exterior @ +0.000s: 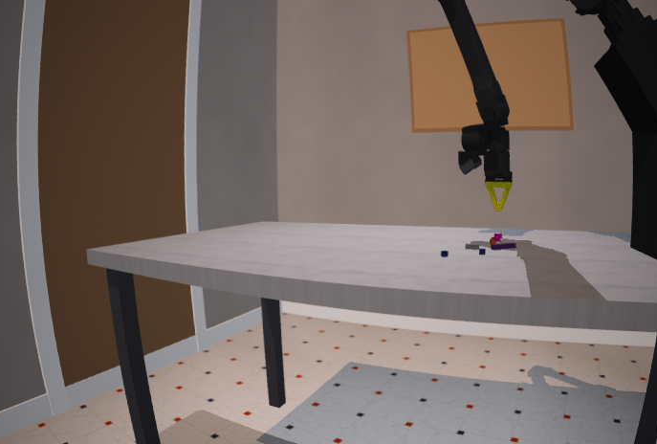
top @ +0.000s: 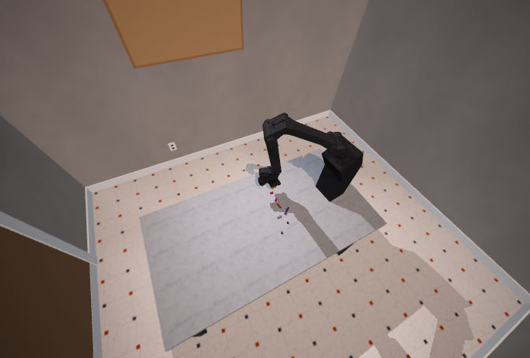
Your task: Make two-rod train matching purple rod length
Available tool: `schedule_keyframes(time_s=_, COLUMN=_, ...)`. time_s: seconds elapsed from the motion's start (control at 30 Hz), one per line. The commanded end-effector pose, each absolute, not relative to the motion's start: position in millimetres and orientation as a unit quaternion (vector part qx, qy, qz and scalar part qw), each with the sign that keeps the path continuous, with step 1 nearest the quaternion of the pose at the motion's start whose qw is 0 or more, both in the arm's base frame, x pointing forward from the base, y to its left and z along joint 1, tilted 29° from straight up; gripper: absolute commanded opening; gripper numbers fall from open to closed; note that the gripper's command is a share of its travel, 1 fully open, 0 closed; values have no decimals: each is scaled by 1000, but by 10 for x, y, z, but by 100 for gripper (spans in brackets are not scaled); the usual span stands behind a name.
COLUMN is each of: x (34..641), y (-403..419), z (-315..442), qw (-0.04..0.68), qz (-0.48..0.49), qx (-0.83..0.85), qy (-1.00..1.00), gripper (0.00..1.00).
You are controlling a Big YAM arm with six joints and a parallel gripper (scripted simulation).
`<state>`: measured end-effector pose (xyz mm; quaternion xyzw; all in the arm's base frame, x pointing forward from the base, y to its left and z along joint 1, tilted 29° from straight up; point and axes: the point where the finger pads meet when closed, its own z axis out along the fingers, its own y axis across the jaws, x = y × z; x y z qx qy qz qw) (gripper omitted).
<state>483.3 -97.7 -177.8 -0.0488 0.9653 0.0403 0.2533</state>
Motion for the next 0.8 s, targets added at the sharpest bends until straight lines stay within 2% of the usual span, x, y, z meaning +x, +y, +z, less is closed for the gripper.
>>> schedule_keyframes(time_s=0.0, x=4733, y=-963, z=-1673, qw=248, qz=42, qx=-58, qy=966, gripper=23)
schedule_keyframes(time_s=0.33, x=4601, y=-939, z=-1668, qw=235, qz=47, qx=-59, qy=969, gripper=23)
schedule_keyframes(time_s=0.37, x=4609, y=-942, z=-1655, qw=236, qz=46, qx=-59, qy=969, gripper=100)
schedule_keyframes(time_s=0.77, x=4627, y=-948, z=-1635, qw=240, qz=45, qx=-60, qy=968, gripper=100)
